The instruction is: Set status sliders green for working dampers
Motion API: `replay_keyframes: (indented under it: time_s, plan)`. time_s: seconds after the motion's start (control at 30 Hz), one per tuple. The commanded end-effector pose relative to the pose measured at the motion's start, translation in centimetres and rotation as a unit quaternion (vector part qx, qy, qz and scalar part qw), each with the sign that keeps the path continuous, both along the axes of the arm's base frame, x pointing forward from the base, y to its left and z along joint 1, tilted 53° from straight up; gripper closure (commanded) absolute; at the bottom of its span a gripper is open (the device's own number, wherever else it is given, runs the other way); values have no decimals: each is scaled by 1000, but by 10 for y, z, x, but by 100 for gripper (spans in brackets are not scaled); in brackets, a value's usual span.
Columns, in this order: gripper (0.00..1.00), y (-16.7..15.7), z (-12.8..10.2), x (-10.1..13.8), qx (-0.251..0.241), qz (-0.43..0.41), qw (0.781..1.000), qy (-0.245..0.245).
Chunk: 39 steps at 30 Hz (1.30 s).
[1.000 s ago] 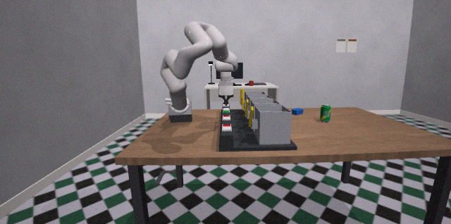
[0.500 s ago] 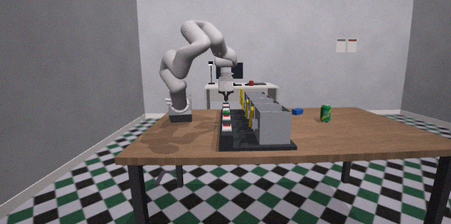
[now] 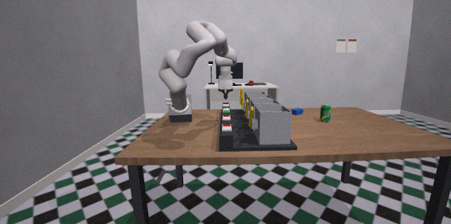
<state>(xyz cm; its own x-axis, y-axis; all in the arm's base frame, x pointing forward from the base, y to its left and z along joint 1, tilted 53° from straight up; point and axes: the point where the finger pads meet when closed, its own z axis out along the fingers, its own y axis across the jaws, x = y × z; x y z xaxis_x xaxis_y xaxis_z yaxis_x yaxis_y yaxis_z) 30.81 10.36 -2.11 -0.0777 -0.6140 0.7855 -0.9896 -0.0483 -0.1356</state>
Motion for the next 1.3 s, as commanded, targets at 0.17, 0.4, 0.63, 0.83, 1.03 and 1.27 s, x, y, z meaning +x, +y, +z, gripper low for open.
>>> replay_keyframes:
  time_s: [0.17,0.4,0.63,0.83,1.03,1.27]
  plan:
    - [100,50,-63,9,-1,-1,1000,-1]
    - [100,51,-64,9,-1,-1,1000,-1]
    - [100,38,-73,11,-2,-1,1000,-2]
    - [100,19,-88,13,-1,-1,1000,-1]
    - [100,19,-88,13,-1,-1,1000,-1]
    - [100,19,-88,13,-1,-1,1000,-1]
